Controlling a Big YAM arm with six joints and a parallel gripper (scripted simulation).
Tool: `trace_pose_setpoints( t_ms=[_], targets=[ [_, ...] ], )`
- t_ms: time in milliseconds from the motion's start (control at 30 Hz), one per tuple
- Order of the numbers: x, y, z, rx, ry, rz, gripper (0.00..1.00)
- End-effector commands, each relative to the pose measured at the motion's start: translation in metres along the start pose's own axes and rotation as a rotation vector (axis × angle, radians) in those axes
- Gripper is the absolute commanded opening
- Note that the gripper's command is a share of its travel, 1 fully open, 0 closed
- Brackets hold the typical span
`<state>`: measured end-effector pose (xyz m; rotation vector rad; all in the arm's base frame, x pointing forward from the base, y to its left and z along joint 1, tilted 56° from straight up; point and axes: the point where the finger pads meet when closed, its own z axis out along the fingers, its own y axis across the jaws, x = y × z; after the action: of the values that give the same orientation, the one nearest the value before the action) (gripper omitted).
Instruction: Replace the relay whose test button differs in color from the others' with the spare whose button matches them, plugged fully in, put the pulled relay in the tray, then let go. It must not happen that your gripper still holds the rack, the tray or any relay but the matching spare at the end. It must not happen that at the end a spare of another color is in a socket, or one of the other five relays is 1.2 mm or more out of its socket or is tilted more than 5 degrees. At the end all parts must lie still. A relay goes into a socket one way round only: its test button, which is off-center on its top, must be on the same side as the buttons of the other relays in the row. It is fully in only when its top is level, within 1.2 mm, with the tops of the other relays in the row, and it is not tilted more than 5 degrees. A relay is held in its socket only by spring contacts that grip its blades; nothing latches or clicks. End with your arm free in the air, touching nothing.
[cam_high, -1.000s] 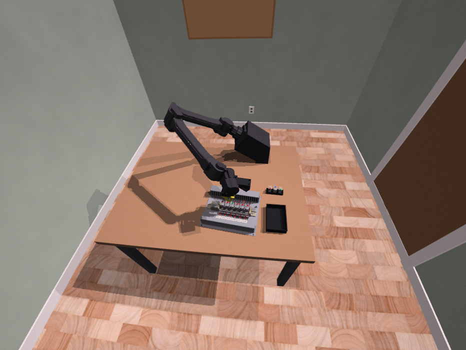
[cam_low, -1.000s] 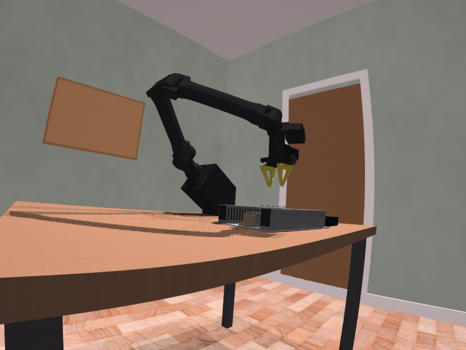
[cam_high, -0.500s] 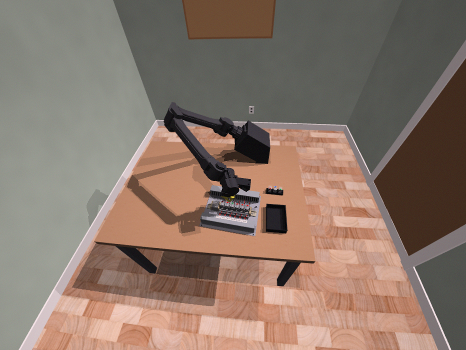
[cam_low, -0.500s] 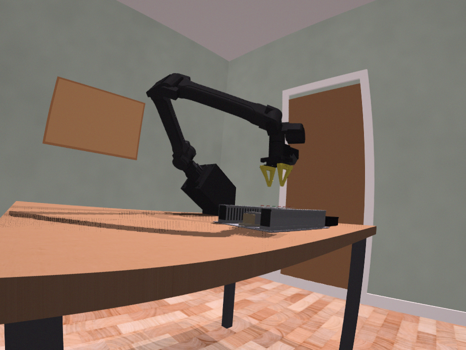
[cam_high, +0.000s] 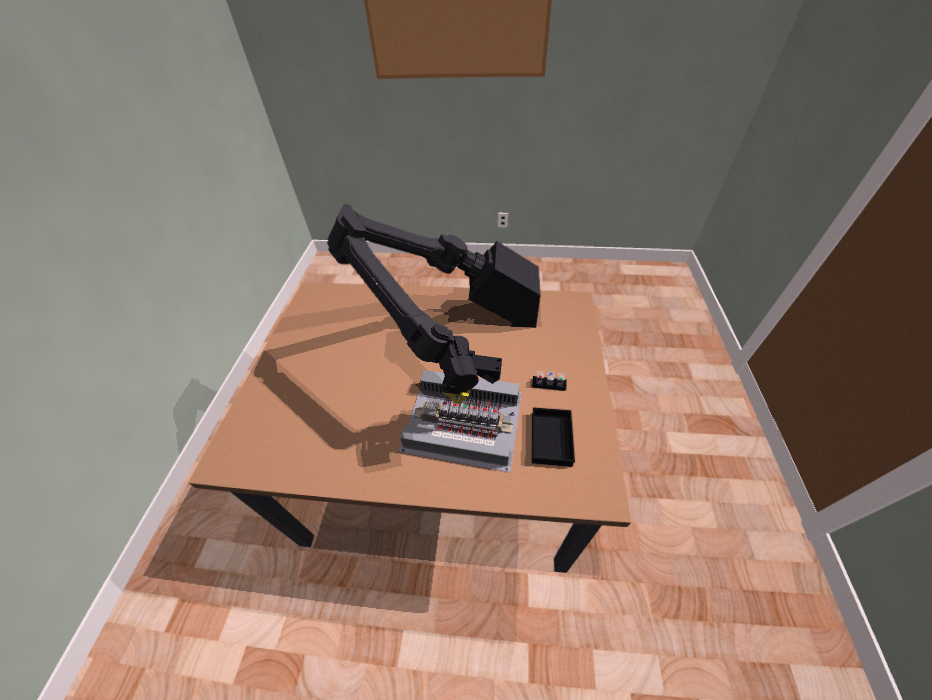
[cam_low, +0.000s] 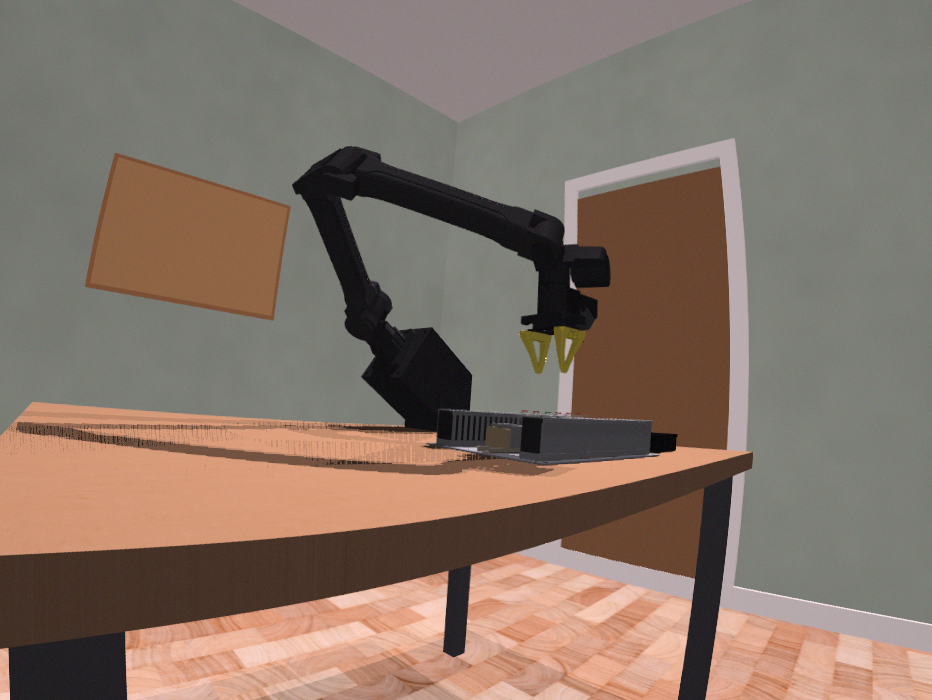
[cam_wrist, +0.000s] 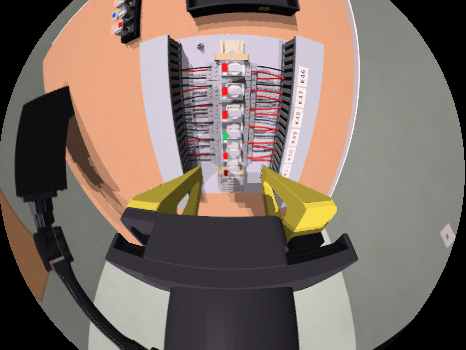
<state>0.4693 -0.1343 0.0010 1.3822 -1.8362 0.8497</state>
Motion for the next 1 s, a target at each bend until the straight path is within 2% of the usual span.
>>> trace_pose_setpoints(
  t_ms=[0,233,433,500,767,967],
  targets=[
    [0.004,-0.001,0.01,-0.023,0.005,0.0,0.59],
    [-0.006,-0.006,0.008,-0.018,0.002,0.015,0.59],
    [-0.044,-0.009,-0.004,0.006,-0.004,0.01,0.59],
    [-0.044,-0.009,-0.004,0.006,-0.004,0.01,0.59],
    [-0.088,-0.01,-0.01,0.018,-0.008,0.009,0.59],
    [-0.094,-0.006,-0.009,0.015,-0.005,0.004,0.59]
  ],
)
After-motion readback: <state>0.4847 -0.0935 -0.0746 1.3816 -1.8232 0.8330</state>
